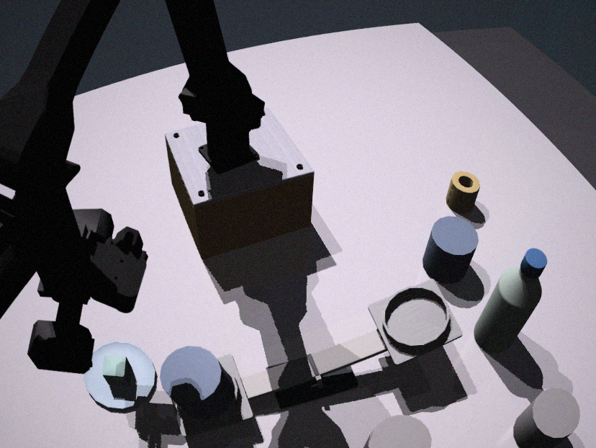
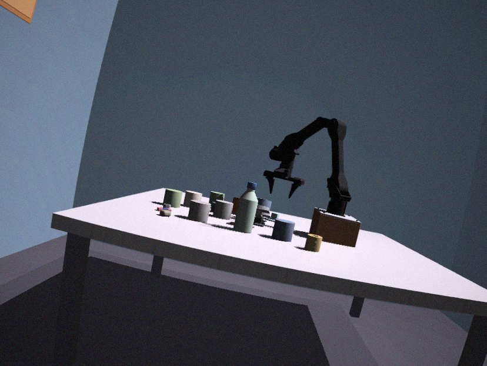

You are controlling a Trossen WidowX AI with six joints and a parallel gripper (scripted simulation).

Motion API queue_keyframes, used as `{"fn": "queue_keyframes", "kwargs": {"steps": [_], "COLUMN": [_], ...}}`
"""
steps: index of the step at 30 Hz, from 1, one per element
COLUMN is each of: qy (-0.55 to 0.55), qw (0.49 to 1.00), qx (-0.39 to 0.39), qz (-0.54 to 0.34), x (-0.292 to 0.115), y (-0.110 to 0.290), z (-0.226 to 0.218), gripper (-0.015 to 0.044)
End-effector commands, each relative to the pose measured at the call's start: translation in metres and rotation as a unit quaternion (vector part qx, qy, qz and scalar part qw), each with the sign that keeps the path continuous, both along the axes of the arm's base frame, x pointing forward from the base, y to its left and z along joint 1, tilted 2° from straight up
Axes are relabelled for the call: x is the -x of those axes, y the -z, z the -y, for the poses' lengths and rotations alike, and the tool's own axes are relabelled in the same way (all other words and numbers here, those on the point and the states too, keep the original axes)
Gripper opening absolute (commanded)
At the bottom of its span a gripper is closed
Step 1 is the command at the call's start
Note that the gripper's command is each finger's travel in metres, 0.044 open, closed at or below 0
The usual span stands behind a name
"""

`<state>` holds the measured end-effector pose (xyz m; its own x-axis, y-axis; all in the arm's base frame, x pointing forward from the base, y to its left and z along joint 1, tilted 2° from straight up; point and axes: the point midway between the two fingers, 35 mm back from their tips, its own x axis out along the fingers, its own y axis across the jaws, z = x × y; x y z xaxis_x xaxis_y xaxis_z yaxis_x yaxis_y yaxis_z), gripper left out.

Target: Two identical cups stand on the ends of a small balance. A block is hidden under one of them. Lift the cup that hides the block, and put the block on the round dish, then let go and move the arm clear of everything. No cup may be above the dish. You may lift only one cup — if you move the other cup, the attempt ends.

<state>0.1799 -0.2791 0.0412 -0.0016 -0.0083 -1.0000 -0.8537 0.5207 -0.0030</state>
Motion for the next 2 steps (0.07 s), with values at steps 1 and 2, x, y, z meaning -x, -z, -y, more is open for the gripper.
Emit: {"fn": "queue_keyframes", "kwargs": {"steps": [1, 2], "qy": [0.000, 0.000], "qw": [1.000, 1.000], "qx": [-0.002, -0.002], "qz": [-0.001, -0.001], "x": [0.0006, 0.0006], "y": [-0.0024, -0.0024], "z": [-0.0011, -0.0011], "gripper": [0.0440, 0.0440]}}
